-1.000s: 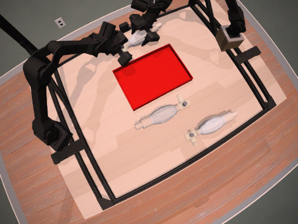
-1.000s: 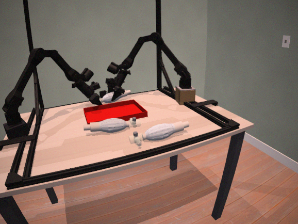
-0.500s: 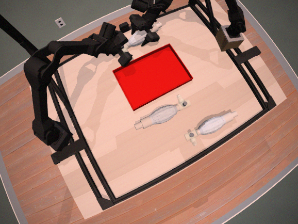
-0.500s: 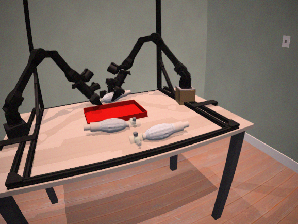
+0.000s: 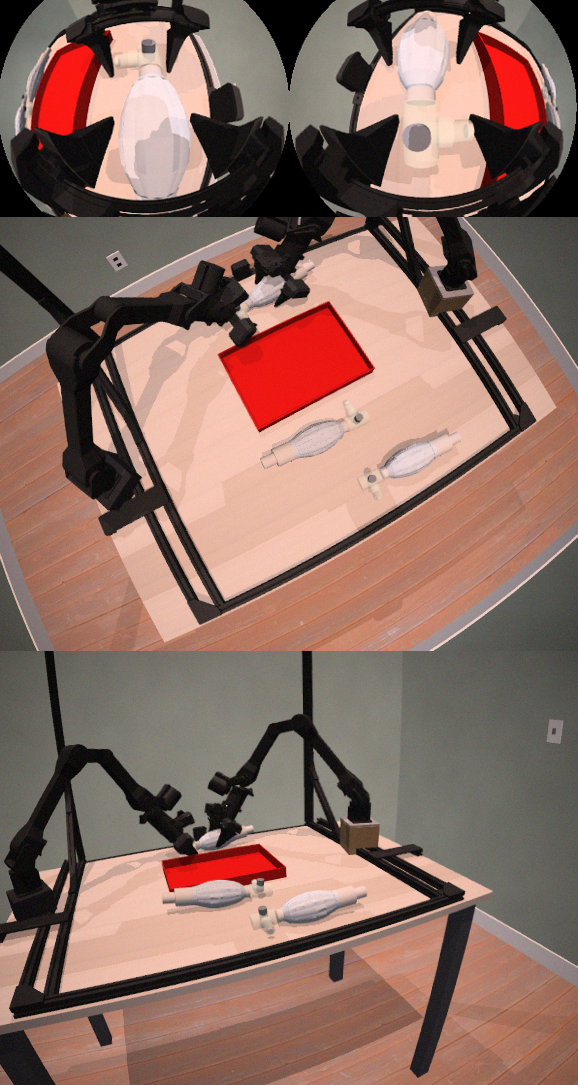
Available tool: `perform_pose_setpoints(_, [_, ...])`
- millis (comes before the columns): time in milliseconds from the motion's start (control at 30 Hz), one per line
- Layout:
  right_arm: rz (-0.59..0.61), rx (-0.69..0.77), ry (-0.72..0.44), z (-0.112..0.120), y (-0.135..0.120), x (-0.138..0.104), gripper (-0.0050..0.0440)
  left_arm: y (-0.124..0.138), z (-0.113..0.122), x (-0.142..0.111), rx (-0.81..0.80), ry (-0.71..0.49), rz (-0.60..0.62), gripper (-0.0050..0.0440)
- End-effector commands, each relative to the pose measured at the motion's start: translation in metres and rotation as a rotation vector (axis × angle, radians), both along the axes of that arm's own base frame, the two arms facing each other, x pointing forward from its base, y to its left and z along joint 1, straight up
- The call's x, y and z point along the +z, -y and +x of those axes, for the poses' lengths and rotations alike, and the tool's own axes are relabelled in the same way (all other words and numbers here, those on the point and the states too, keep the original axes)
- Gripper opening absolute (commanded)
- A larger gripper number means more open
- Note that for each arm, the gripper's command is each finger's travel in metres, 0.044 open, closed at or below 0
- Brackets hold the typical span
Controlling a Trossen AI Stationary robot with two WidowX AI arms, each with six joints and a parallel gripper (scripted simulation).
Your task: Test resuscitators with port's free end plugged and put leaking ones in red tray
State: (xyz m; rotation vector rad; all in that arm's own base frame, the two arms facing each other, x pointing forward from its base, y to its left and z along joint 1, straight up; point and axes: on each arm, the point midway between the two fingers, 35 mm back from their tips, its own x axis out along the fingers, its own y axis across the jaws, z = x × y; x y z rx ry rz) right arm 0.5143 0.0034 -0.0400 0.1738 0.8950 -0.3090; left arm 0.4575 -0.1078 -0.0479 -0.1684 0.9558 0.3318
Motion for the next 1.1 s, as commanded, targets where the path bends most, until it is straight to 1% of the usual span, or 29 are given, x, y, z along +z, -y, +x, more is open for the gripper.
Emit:
perform_pose_setpoints(0, [0.001,-0.002,-0.006,-0.0024,0.0008,-0.0038,0.0409,-0.0003,0.0008,0.0004,0.001,0.003,0.001,0.044])
perform_pose_setpoints(367, [0.001,-0.002,-0.006,-0.0024,0.0008,-0.0038,0.0409,-0.0003,0.0008,0.0004,0.001,0.003,0.001,0.044])
perform_pose_setpoints(400, [0.0,-0.003,-0.003,-0.0016,0.0012,-0.0026,0.0,-0.0003,0.0007,0.0009,0.002,0.003,0.0,0.044])
perform_pose_setpoints(1067, [0.002,0.0,0.0,-0.0009,0.0001,-0.0019,0.0,-0.0005,0.0008,0.0011,0.002,0.004,0.0,0.044])
